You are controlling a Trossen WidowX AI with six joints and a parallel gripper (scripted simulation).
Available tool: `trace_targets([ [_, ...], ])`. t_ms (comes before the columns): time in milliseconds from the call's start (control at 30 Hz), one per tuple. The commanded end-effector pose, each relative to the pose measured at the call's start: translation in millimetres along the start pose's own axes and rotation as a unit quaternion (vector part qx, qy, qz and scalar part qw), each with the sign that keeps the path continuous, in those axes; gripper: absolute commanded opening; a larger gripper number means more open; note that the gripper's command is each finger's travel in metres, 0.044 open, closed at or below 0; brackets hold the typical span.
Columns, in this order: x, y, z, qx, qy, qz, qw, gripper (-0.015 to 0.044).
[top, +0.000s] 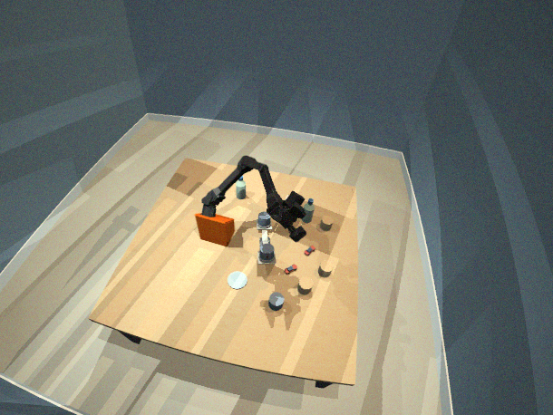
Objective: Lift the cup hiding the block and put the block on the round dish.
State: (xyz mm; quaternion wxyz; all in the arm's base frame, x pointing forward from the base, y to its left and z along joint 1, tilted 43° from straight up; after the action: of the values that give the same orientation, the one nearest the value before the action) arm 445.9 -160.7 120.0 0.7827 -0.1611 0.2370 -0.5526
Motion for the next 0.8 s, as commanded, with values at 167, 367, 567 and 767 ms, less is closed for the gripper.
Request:
trace_targets([
  [167, 8.3, -6.5, -12.4, -0.059, 0.019, 0.046, 0.997, 0.0440],
  [367, 16.4, -16.2, -31.2, -0.131, 0.047, 0.113, 0.984, 0.0440],
  [567, 20.7, -27.0, -52.1, -0.193, 0.077, 0.184, 0.961, 0.0440],
  [767, 20.8, -39.3, -74.7, -0.244, 0.108, 0.261, 0.928, 0.0440],
])
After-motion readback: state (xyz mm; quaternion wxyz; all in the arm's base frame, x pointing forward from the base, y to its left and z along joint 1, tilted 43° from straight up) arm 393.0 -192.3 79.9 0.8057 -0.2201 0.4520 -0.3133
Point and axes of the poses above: the point midway between the two fingers, 35 mm back from their tips, its own x axis out along the fingers, its own y axis across the jaws, z = x × y, the point moved 8 cm from there along -x, back along the fingers, and after that the axes turned 2 degrees about x, right-handed, at the moved point
